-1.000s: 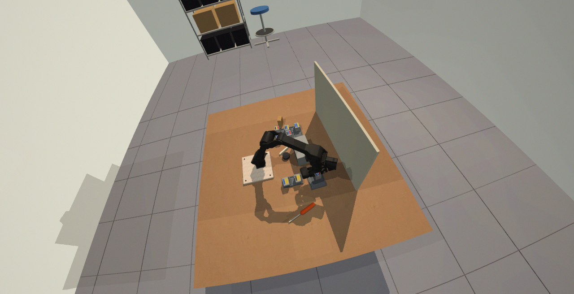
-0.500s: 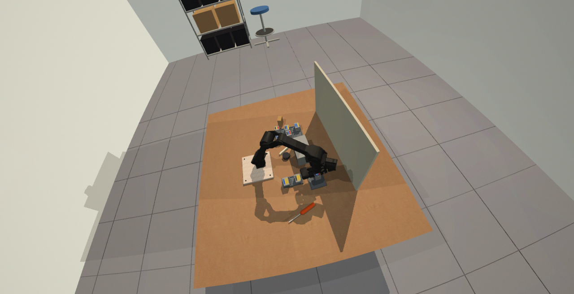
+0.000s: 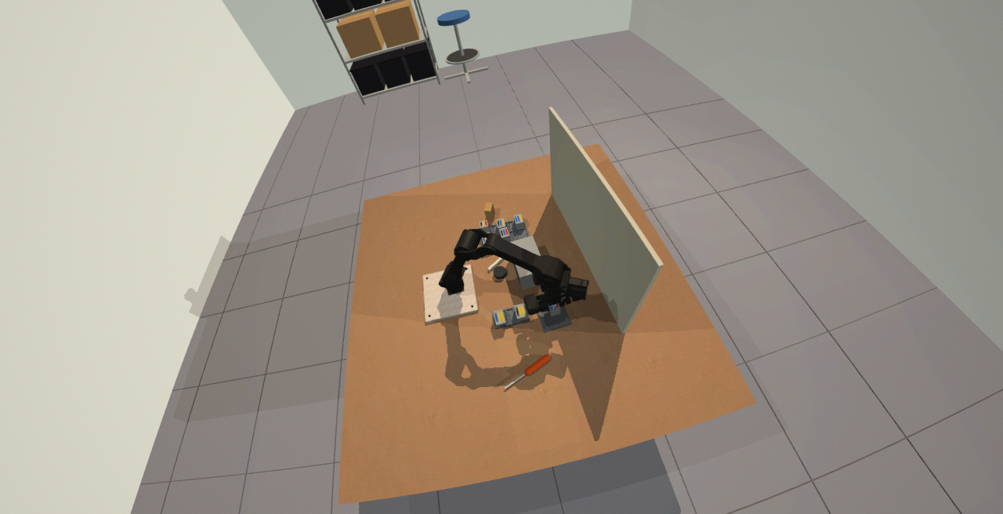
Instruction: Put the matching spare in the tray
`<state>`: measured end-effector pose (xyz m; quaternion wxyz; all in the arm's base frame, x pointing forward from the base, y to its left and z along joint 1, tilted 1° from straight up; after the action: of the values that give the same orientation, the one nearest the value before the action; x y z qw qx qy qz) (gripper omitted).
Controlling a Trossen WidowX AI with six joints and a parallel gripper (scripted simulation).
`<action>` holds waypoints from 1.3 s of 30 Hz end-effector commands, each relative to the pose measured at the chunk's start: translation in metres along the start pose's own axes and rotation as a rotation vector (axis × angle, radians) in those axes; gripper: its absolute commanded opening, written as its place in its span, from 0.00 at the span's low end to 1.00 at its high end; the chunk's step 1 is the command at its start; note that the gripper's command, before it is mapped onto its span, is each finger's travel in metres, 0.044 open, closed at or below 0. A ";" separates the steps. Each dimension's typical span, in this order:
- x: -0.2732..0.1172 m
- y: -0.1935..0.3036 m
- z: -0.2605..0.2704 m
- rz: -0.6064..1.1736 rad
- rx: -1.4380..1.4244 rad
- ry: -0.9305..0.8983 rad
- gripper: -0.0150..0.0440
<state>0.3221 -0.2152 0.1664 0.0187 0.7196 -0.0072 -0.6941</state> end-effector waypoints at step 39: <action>0.019 -0.002 0.004 -0.002 0.000 -0.002 0.74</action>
<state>0.3191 -0.2134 0.1473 0.0181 0.7186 -0.0067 -0.6952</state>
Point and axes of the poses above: the point midway between the two fingers, 35 mm back from their tips, its own x axis out along the fingers, its own z axis across the jaws, y = z × x, the point moved 9 cm from there along -x, back along the fingers, and after that the axes turned 2 degrees about -x, right-handed, at the moved point
